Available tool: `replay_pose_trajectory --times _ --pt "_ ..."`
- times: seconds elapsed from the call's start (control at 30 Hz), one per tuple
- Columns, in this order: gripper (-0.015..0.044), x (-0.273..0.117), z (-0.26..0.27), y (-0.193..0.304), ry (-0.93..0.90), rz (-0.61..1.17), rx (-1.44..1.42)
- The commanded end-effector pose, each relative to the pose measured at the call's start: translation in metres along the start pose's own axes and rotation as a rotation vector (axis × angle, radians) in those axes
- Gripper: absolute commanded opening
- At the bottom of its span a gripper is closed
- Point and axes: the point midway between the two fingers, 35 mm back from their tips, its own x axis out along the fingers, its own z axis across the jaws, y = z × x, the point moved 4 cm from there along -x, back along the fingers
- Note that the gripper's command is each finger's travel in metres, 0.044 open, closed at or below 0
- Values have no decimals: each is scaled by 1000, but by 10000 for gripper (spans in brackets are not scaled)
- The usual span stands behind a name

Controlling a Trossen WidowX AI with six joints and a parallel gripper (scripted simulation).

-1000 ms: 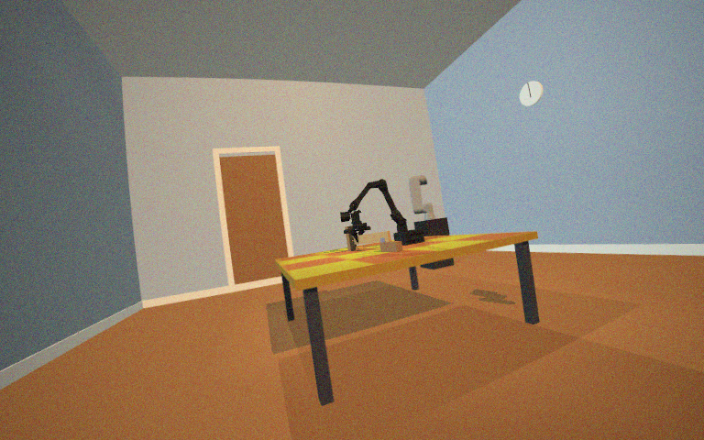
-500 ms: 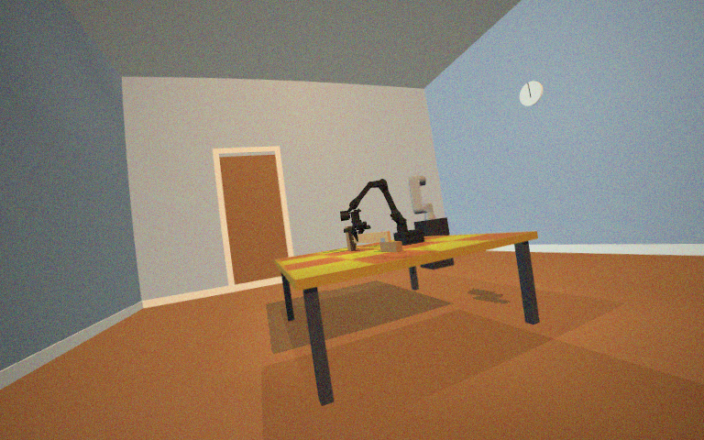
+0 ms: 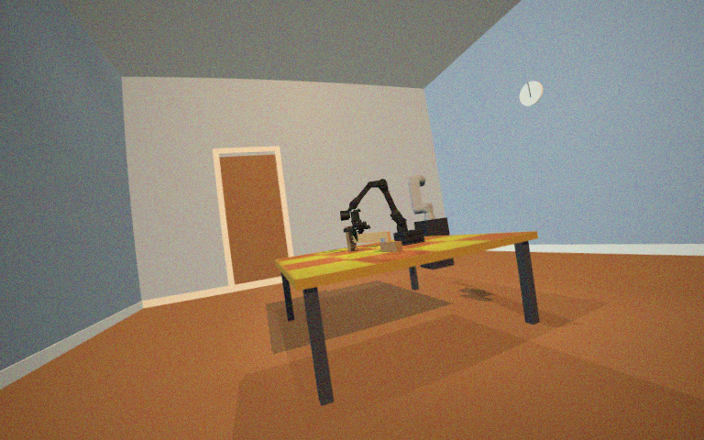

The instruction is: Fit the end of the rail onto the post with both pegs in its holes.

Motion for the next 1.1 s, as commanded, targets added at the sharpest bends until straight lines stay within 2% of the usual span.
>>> replay_pose_trajectory --times 0.0,1.07 --pt "0 1 0 0 4 -2 3" --pt "0 0 2 0 4 -2 3"
